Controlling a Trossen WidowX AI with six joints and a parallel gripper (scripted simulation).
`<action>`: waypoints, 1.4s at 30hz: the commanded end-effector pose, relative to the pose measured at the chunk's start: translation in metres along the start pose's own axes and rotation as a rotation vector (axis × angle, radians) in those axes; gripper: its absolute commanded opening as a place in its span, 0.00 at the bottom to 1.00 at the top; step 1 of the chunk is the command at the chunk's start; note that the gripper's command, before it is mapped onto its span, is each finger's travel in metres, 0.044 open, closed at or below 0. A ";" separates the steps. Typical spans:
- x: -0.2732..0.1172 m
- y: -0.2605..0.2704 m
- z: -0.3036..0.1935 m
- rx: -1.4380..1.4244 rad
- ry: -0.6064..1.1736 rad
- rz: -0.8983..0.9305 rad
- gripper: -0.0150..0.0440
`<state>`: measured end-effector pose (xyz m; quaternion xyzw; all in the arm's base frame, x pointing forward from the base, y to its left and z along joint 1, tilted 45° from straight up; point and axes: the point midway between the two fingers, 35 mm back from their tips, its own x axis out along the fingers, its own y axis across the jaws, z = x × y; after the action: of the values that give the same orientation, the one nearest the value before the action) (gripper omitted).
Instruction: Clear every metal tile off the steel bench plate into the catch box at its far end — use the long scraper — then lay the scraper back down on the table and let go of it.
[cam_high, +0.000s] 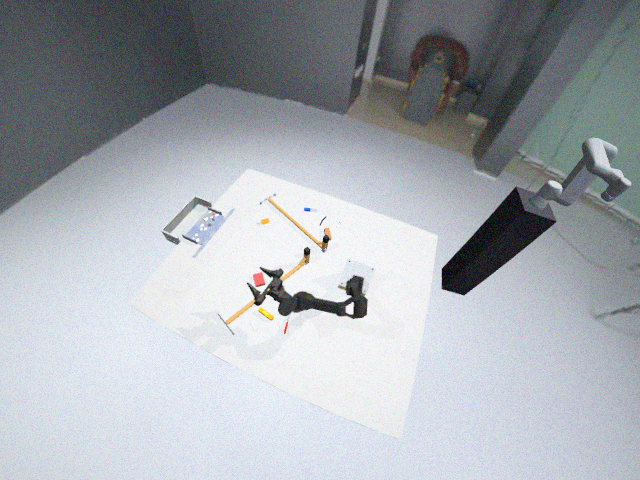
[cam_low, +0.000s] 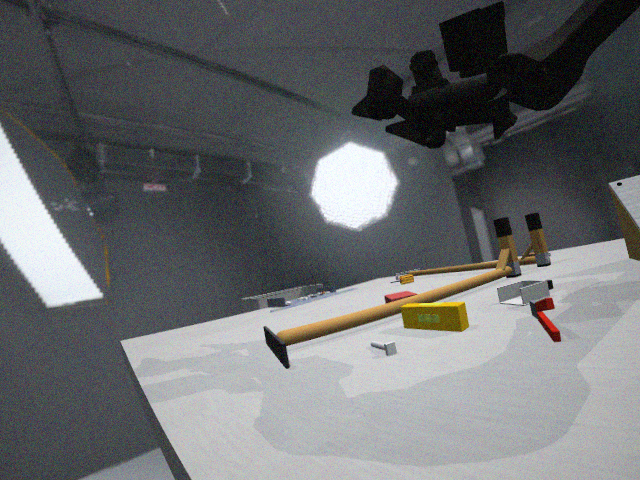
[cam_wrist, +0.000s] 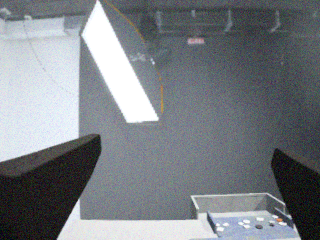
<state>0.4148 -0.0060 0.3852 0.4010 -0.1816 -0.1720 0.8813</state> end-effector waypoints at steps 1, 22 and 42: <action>0.011 -0.015 0.000 -0.070 0.025 -0.018 1.00; 0.049 -0.095 0.018 -0.306 0.138 -0.124 1.00; 0.062 -0.179 0.046 -0.445 0.279 -0.238 1.00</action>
<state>0.4230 -0.1622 0.2970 0.2438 0.0103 -0.2508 0.9368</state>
